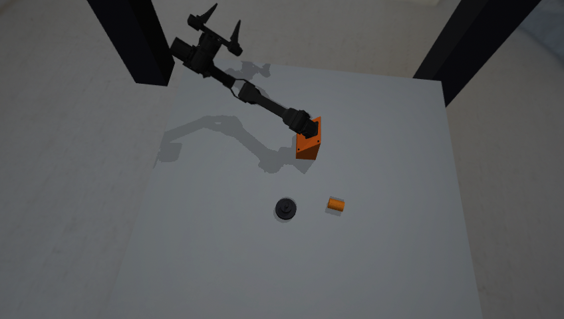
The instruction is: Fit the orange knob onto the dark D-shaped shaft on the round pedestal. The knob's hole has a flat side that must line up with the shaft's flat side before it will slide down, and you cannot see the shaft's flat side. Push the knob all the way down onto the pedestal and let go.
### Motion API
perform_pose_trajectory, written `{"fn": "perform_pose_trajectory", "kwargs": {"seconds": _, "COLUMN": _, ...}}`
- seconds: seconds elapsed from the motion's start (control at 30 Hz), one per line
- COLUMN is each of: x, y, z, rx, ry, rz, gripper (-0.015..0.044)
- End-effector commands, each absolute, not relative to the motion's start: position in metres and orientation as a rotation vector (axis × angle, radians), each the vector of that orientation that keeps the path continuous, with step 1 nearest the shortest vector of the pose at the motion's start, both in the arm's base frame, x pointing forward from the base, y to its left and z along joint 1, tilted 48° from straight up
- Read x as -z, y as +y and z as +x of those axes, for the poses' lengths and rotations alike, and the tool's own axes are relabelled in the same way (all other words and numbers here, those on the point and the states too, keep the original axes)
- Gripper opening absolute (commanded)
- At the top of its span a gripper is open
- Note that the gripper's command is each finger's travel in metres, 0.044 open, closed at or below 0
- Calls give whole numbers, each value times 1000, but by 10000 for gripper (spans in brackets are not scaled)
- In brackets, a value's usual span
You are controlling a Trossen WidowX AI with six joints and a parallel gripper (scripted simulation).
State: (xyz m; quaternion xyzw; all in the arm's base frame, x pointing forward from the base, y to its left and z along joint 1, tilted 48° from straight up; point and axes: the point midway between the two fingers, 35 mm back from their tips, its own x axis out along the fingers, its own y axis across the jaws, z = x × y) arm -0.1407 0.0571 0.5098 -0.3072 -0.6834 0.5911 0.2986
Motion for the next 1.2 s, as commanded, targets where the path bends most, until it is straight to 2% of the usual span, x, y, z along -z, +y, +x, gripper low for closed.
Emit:
{"fn": "perform_pose_trajectory", "kwargs": {"seconds": 0.0, "x": -510, "y": 59, "z": -139, "rx": -1573, "ry": -1805, "rz": -816, "gripper": 426}}
{"fn": "perform_pose_trajectory", "kwargs": {"seconds": 0.1, "x": -511, "y": 85, "z": -116, "rx": -1617, "ry": -1653, "rz": -823, "gripper": 440}}
{"fn": "perform_pose_trajectory", "kwargs": {"seconds": 0.33, "x": -491, "y": 182, "z": -14, "rx": -1703, "ry": -1050, "rz": -852, "gripper": 440}}
{"fn": "perform_pose_trajectory", "kwargs": {"seconds": 0.67, "x": -372, "y": 286, "z": 145, "rx": -1608, "ry": -131, "rz": -952, "gripper": 440}}
{"fn": "perform_pose_trajectory", "kwargs": {"seconds": 0.9, "x": -245, "y": 300, "z": 230, "rx": -1401, "ry": 505, "rz": -1028, "gripper": 440}}
{"fn": "perform_pose_trajectory", "kwargs": {"seconds": 1.17, "x": -92, "y": 254, "z": 287, "rx": -1062, "ry": 1140, "rz": -1214, "gripper": 440}}
